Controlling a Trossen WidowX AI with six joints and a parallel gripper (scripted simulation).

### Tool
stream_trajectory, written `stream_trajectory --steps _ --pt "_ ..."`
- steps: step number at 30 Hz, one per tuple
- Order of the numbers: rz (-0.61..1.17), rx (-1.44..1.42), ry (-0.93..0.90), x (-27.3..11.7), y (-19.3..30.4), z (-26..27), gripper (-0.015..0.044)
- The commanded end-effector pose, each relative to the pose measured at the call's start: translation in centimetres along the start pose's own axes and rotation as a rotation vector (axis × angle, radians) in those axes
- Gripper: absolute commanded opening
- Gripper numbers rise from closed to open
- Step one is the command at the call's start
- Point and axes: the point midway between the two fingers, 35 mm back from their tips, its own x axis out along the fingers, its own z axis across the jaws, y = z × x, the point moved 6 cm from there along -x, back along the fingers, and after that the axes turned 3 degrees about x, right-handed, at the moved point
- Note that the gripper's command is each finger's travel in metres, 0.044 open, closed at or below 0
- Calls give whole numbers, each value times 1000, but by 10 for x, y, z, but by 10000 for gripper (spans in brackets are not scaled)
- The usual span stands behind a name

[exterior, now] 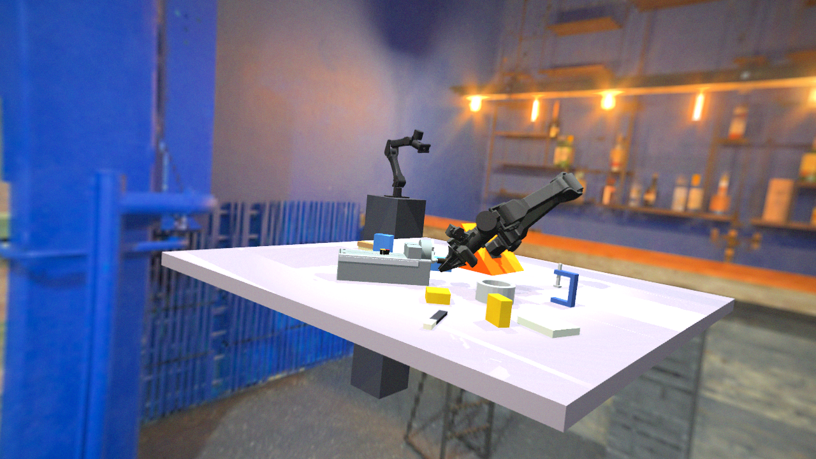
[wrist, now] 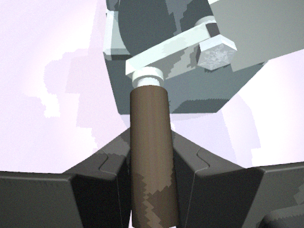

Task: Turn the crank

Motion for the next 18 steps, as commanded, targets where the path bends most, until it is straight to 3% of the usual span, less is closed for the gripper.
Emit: stream_trajectory --steps 1,18 --pt "-13 -2 -20 -6 -4 4 0" --pt "-13 -2 -20 -7 -5 5 0"
